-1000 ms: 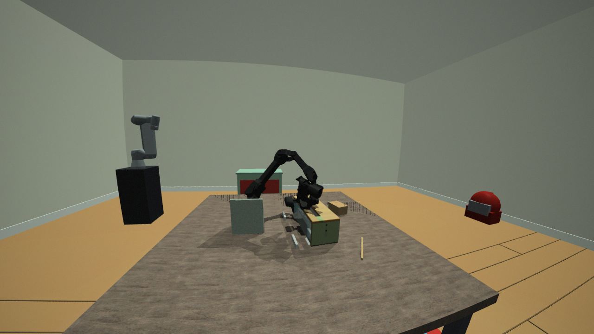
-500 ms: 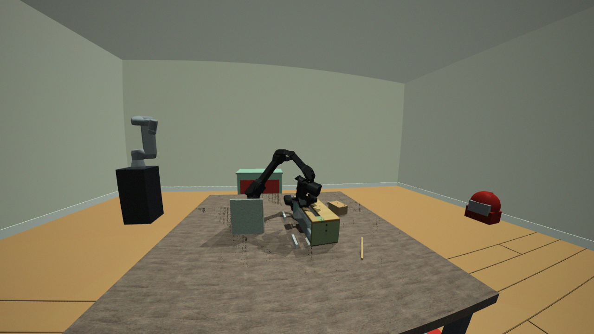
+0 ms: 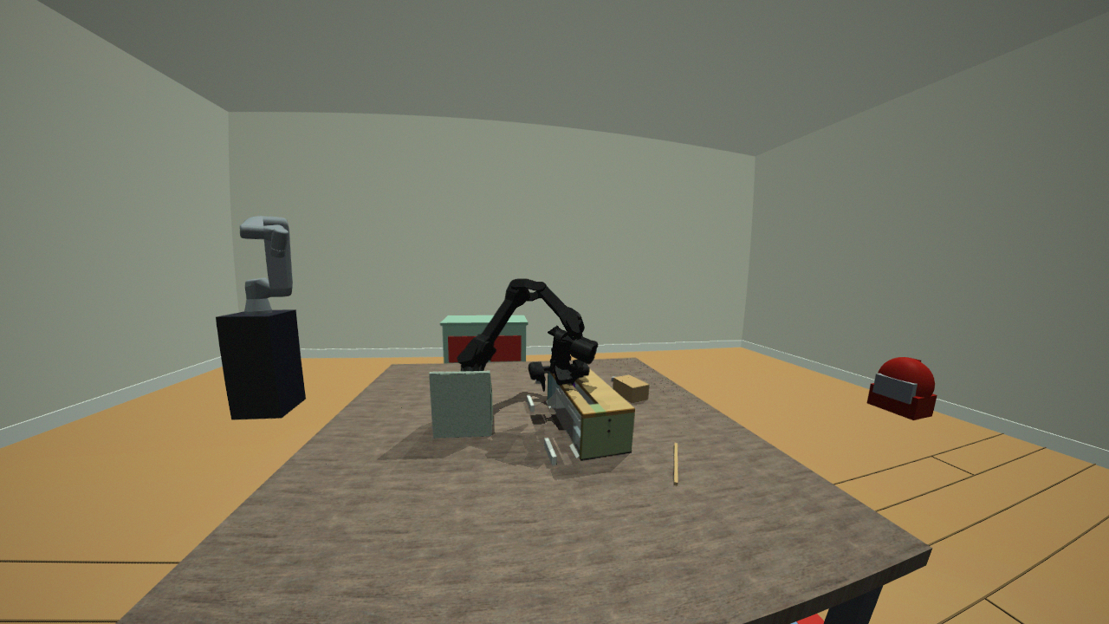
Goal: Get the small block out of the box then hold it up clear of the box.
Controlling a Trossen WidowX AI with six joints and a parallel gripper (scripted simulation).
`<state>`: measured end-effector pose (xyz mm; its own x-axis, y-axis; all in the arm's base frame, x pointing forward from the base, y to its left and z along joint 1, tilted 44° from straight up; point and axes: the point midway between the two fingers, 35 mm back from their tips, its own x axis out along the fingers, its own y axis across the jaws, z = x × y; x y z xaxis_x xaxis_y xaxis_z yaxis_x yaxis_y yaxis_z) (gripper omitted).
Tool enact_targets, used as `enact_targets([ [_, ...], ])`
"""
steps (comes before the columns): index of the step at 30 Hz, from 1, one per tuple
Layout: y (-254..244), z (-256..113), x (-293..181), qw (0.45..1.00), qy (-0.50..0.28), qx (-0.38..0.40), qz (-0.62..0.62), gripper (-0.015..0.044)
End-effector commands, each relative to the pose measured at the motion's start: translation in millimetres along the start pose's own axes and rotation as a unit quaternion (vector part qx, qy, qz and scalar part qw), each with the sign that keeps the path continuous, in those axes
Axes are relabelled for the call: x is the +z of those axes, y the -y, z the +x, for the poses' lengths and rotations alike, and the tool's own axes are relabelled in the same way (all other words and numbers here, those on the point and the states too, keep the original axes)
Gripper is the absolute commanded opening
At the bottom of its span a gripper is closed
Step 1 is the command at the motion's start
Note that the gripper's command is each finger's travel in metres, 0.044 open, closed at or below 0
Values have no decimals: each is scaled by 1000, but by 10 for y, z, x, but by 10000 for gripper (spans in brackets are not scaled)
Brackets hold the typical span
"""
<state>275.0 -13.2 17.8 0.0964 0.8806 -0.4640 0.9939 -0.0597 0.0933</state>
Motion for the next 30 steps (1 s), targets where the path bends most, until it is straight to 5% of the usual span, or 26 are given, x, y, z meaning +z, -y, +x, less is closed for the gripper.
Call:
enact_targets([
  [1,13,35,-64,1000,-3,0,4,400],
  [30,3,200,-547,1000,-5,0,4,400],
])
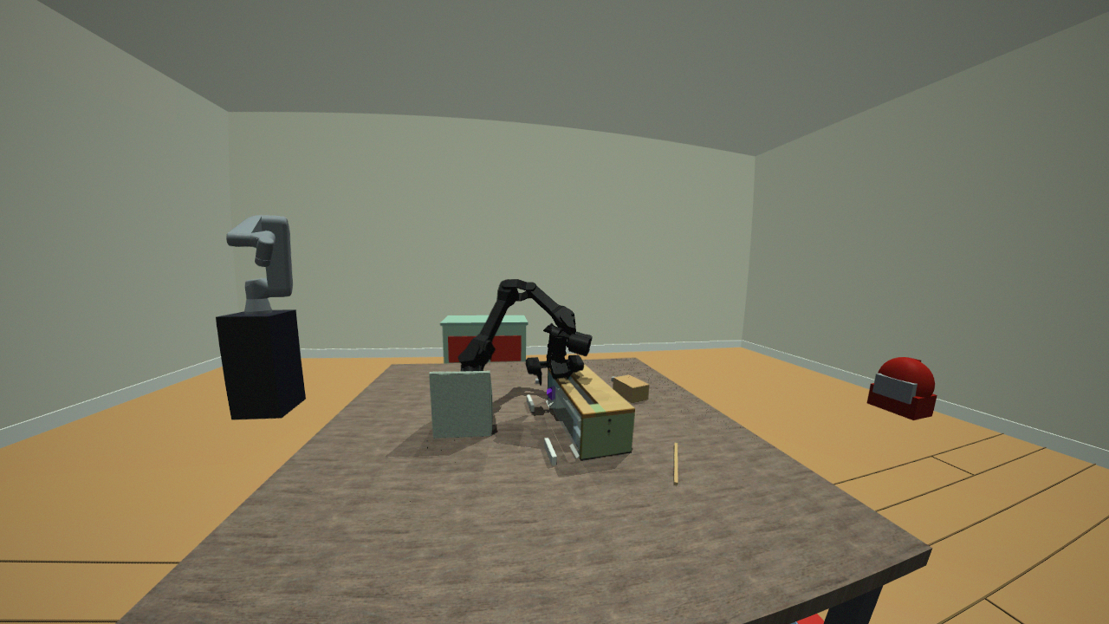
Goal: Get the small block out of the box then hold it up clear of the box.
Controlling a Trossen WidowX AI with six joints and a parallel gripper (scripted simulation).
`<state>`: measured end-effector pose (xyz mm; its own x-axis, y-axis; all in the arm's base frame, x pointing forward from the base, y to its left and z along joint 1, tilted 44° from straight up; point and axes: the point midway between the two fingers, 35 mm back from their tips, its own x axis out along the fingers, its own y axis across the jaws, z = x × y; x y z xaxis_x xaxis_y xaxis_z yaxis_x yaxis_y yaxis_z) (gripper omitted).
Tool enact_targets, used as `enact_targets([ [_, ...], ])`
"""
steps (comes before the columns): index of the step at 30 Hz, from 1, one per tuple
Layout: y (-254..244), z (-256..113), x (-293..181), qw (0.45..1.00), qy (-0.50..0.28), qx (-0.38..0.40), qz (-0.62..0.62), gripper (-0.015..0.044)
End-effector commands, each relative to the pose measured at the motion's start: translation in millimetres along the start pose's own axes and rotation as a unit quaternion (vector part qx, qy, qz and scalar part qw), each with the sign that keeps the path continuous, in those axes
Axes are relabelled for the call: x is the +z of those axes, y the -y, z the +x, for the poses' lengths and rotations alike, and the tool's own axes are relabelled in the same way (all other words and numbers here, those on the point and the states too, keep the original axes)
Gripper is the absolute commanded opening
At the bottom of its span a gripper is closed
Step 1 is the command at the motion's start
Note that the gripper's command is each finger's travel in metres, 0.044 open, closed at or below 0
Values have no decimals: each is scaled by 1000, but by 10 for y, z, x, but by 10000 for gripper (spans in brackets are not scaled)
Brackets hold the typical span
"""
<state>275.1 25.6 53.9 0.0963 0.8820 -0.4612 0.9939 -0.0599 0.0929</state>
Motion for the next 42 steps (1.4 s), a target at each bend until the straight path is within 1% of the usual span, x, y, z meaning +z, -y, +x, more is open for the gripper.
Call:
enact_targets([
  [1,15,29,-53,1000,-3,0,4,400],
  [4,5,-45,-68,1000,-2,0,3,400],
  [10,-4,-541,-213,1000,1,-1,0,400],
  [14,-15,-522,-199,1000,0,6,2,400],
  [16,-2,-523,-222,1000,7,9,22,348],
  [18,33,-524,-286,996,24,20,80,295],
  [19,53,-524,-321,993,32,27,111,285],
  [22,113,-522,-418,976,52,53,205,285],
  [26,193,-515,-532,938,65,98,327,285],
  [30,271,-507,-631,883,60,148,440,285],
  [34,346,-497,-715,814,36,199,544,285],
  [39,428,-485,-801,714,-19,252,653,285],
  [40,436,-484,-809,703,-26,256,663,285],
  [42,438,-484,-812,699,-29,258,667,285],
])
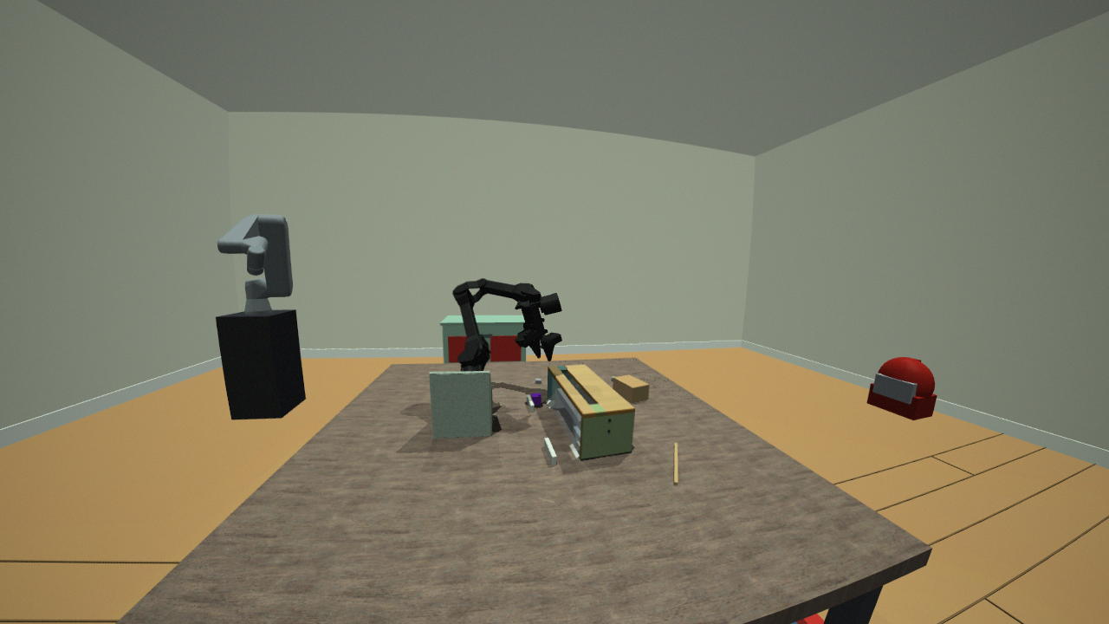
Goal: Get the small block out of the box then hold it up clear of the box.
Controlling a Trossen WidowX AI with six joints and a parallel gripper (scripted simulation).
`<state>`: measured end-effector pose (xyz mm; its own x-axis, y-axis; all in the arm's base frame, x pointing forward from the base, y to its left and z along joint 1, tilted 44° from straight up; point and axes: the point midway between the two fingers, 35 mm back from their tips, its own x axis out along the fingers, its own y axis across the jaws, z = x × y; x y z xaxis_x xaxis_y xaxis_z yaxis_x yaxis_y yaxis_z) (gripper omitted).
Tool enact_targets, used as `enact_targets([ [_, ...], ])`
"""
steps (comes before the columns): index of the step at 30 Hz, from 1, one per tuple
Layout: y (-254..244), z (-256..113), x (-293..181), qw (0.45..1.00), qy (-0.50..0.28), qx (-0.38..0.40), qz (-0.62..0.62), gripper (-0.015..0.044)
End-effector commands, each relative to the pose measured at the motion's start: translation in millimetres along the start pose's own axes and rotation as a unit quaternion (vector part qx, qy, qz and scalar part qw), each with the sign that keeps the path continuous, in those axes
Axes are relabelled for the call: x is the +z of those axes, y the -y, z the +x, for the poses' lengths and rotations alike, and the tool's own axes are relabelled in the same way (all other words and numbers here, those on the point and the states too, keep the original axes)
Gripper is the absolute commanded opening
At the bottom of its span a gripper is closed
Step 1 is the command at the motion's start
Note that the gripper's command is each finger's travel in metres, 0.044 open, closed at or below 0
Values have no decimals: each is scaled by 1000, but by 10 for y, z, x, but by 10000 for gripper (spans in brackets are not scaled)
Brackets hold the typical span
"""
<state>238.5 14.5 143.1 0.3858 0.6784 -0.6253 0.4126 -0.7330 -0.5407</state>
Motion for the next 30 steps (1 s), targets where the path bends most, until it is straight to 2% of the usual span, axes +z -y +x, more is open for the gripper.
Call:
enact_targets([
  [1,137,-5,124,974,-53,43,215,285],
  [14,135,3,127,980,-51,45,189,285],
  [18,125,62,146,998,-39,54,5,285],
  [22,115,129,170,976,-24,60,-207,285],
  [26,156,216,181,906,-10,58,-419,285],
  [30,195,300,196,791,2,53,-609,285],
])
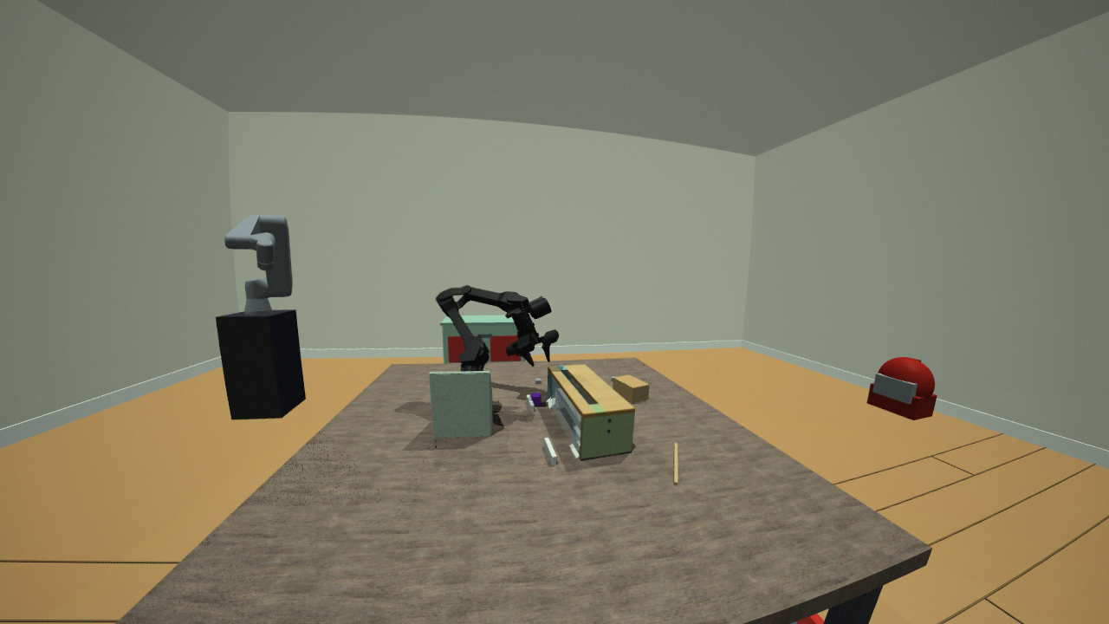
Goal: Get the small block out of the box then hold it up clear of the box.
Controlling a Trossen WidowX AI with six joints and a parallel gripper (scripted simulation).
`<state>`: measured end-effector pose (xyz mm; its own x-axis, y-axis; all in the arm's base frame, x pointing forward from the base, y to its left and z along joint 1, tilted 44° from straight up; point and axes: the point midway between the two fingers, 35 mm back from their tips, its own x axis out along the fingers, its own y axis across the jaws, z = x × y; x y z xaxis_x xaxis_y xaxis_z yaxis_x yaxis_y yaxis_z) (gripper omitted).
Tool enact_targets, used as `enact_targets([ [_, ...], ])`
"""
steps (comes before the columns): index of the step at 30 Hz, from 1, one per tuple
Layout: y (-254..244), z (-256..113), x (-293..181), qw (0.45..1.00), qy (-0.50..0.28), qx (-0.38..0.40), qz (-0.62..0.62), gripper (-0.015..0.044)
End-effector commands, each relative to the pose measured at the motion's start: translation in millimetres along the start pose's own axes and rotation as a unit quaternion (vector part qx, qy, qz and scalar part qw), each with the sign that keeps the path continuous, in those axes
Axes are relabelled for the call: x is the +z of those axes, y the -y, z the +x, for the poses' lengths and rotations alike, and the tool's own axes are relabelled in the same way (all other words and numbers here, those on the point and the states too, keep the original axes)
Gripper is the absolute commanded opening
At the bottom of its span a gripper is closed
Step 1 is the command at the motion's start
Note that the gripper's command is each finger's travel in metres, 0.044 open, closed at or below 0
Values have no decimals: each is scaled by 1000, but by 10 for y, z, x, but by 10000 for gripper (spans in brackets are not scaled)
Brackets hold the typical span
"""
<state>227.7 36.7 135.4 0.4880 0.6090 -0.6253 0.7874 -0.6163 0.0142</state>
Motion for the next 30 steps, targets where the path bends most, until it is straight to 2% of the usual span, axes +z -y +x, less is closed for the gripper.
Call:
enact_targets([
  [1,95,151,43,933,2,-11,-360,285],
  [7,136,252,68,775,-2,-15,-632,285],
  [13,167,326,93,620,-5,-19,-784,285],
  [22,205,427,141,340,-6,-28,-940,285],
  [30,251,505,159,59,-15,-23,-998,285],
])
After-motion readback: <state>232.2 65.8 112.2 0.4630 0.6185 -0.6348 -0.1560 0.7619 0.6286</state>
